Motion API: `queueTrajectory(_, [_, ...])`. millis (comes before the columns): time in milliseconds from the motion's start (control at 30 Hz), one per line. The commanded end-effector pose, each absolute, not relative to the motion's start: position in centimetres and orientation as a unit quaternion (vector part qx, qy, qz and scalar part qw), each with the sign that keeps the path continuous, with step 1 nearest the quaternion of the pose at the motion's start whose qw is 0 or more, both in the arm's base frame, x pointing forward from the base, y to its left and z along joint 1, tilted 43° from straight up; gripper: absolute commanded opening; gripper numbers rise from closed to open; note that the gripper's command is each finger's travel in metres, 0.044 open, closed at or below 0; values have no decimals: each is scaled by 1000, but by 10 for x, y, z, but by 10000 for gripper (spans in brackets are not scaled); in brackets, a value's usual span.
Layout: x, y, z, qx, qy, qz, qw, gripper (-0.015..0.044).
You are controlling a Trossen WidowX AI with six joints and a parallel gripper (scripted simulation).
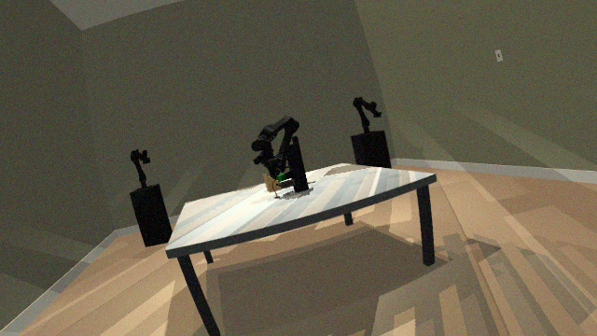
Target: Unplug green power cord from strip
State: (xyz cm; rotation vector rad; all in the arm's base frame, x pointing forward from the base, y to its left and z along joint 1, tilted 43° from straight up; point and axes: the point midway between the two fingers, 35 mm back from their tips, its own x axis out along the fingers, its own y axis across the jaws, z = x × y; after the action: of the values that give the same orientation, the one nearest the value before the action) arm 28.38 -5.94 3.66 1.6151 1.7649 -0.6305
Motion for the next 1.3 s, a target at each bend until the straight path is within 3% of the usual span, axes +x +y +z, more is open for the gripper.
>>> queueTrajectory(0, [284, -56, 41, 618, 673, -240, 327, 160])
queueTrajectory(1267, [278, -23, 55, 618, 674, -239, 326, 160])
